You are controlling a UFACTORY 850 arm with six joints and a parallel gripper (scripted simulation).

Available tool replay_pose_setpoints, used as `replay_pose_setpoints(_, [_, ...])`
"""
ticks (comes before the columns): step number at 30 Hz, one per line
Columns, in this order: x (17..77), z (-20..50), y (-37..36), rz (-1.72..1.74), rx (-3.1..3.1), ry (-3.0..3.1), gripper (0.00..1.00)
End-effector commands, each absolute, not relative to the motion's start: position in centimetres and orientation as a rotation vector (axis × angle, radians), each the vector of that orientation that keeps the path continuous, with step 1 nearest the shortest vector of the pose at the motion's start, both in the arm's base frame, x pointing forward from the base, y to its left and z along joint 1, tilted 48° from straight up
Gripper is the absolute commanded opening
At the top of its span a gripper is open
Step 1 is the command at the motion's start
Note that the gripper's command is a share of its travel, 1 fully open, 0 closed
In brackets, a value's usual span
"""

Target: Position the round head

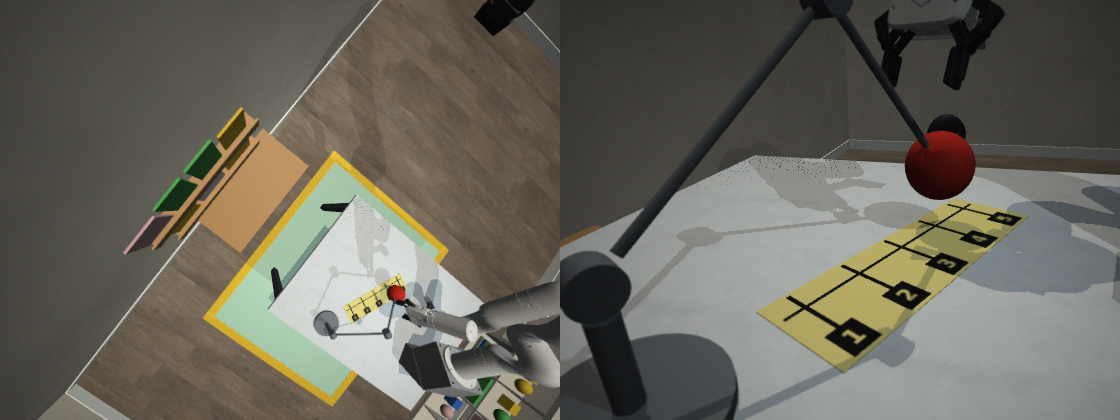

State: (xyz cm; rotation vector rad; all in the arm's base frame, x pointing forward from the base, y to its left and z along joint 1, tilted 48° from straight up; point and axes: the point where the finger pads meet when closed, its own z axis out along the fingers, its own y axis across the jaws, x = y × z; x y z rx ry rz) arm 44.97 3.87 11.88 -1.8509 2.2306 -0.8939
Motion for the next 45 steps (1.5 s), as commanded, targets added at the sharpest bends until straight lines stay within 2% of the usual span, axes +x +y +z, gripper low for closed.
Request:
replay_pose_setpoints(1, [44.2,13.4,4.5,-0.896,-1.853,2.234,1.00])
replay_pose_setpoints(15, [42.1,17.2,6.3,-0.894,-1.851,2.230,1.00])
replay_pose_setpoints(45, [41.6,18.3,6.7,-0.893,-1.848,2.226,1.00])
